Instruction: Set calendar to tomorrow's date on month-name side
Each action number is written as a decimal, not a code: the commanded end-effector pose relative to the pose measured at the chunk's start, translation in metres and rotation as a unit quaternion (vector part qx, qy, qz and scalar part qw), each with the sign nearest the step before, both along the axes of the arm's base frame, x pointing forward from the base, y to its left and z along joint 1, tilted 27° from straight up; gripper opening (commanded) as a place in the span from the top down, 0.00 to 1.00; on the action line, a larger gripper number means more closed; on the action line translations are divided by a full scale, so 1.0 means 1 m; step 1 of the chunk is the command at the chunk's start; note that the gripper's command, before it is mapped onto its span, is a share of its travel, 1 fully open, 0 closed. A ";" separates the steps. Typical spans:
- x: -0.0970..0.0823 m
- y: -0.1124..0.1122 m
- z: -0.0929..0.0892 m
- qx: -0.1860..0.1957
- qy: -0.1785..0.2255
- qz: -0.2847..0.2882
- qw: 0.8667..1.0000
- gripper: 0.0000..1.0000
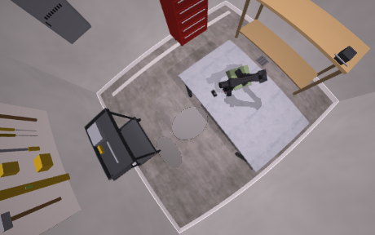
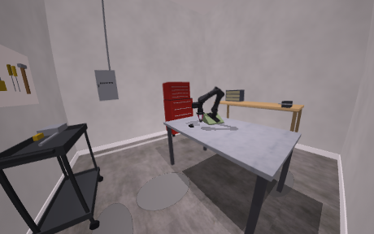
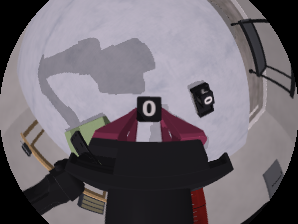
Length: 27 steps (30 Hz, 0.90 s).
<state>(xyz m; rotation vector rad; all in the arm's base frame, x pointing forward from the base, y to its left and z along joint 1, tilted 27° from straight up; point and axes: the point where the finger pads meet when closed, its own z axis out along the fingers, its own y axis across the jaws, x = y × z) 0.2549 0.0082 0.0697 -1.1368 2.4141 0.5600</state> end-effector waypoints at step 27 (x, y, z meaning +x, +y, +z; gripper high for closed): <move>0.006 0.001 0.005 0.180 -0.149 -0.025 0.972 0.74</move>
